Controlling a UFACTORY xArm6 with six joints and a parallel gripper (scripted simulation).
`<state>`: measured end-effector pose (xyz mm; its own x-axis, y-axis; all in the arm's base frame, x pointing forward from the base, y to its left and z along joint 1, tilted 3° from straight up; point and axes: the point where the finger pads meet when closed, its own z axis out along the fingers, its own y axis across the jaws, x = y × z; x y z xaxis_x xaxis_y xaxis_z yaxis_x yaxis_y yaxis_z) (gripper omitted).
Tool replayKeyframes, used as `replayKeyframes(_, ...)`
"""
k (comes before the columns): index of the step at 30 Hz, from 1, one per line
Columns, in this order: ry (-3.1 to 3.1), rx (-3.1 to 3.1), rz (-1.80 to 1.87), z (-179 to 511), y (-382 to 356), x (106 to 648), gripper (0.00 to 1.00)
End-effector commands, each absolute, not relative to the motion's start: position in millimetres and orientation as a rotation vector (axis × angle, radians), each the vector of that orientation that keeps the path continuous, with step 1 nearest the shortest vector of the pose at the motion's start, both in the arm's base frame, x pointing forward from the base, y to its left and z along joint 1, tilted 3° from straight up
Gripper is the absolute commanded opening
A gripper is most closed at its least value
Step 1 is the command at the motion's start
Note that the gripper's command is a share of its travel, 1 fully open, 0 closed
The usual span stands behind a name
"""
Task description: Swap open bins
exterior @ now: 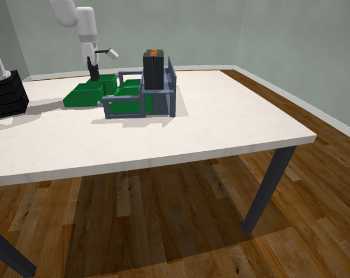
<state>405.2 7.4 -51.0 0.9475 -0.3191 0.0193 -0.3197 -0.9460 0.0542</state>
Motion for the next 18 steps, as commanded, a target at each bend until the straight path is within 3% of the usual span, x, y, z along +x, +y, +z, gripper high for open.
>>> replayKeyframes(1,-0.500,3.045,0.021,-54.8,7.2,406.8,0.26)
replayKeyframes(18,-0.500,3.045,0.021,-76.8,5.9,406.9,0.26)
